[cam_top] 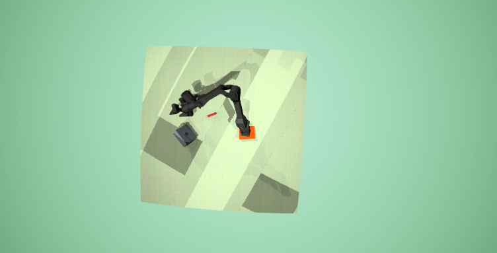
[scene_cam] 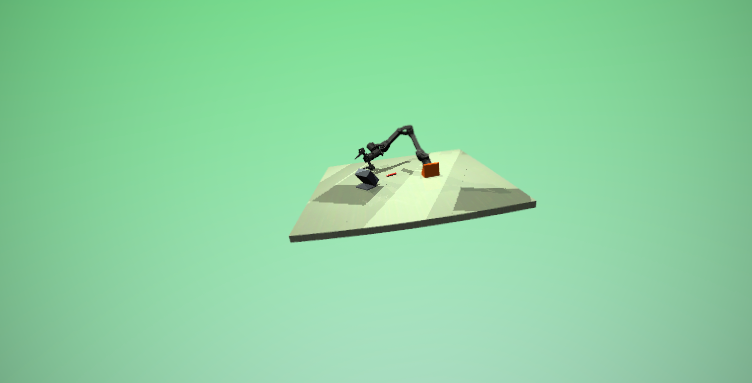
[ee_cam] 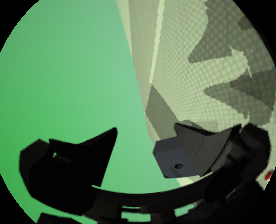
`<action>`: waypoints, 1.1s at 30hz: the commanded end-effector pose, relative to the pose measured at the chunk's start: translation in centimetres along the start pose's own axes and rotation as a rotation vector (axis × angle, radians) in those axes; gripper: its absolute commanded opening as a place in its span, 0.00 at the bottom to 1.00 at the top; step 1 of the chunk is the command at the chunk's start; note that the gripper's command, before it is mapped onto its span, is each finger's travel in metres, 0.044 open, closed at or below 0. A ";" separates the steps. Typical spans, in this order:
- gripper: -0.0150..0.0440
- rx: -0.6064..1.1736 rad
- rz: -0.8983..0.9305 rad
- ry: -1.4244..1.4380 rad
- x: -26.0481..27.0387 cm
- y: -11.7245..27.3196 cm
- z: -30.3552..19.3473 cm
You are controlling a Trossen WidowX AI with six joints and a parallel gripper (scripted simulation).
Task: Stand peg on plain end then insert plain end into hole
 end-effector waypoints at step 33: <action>1.00 0.171 -0.738 0.617 -7.8 3.5 -6.3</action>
Point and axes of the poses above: the point midway between the two fingers, 35 mm back from their tips, its own y axis back along the fingers, its own x axis across the jaws, z = x × y, the point moved 2 cm from there along y, back along the fingers, and after that the axes turned 10 degrees about -y, right-handed, at the moved point
